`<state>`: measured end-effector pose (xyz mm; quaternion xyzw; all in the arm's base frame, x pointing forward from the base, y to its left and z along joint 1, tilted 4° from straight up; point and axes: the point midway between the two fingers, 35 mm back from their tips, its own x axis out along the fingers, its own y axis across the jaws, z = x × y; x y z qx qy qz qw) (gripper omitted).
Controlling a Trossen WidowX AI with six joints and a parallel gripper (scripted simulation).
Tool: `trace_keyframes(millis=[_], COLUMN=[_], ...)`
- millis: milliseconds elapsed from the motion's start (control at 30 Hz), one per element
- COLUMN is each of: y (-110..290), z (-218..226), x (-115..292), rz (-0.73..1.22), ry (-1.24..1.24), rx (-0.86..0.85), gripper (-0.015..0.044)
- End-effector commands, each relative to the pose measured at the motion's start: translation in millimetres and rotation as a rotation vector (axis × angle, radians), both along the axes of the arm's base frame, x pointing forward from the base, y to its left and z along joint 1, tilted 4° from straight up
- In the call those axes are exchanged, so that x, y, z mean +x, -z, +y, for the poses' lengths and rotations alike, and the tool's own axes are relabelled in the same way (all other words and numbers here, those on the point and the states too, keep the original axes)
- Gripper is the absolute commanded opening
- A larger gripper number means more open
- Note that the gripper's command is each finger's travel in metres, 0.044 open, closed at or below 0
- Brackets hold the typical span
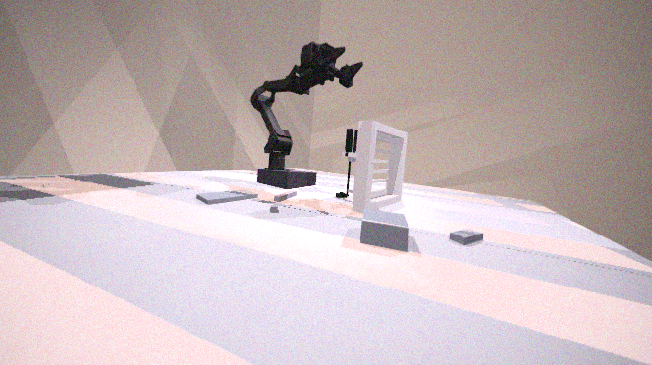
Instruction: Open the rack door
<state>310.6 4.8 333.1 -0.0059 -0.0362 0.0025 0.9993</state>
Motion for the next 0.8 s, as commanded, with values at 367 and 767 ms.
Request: trace_keyframes(millis=[367, 767], y=[22.1, 51.0], z=[3.8, 8.1], x=[29.0, 50.1], rz=[0.249, 0.533], ry=[-0.014, -0.030], rx=[-0.004, -0.007], gripper=[0.0286, 0.0286])
